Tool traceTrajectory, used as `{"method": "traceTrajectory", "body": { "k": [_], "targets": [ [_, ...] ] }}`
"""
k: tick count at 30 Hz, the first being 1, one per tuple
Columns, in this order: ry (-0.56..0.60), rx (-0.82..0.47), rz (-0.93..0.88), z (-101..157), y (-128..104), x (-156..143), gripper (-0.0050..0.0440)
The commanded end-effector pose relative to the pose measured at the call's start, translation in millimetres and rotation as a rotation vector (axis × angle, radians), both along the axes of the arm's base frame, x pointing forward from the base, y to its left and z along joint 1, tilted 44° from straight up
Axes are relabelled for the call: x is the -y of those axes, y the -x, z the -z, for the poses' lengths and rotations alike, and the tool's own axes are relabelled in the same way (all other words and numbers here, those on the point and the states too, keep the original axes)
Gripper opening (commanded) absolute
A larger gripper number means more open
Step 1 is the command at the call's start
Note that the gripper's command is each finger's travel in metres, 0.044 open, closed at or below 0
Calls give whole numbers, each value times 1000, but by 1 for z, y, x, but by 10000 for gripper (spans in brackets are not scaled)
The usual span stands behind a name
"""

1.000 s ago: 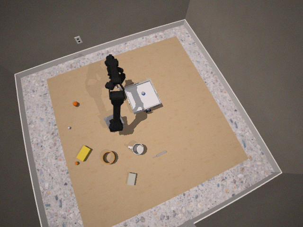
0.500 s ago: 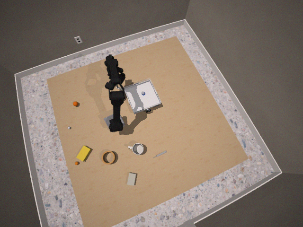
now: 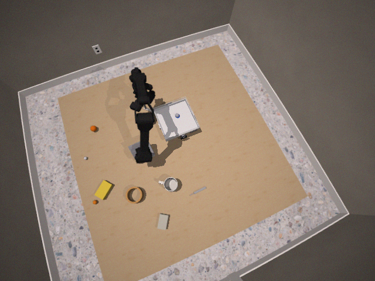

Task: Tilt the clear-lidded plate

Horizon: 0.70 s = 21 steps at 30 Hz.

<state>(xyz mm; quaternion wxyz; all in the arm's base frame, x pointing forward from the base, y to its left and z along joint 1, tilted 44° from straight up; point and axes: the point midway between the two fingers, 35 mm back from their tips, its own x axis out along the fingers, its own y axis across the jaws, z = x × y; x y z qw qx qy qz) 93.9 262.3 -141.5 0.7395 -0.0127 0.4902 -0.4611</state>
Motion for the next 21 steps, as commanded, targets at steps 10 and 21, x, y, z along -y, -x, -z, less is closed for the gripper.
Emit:
{"method": "traceTrajectory", "body": {
  "k": [10, 21],
  "targets": [
    [3, 1, -5, 0, 0, 0, 167],
    [3, 1, -5, 0, 0, 0, 300]
  ]
}}
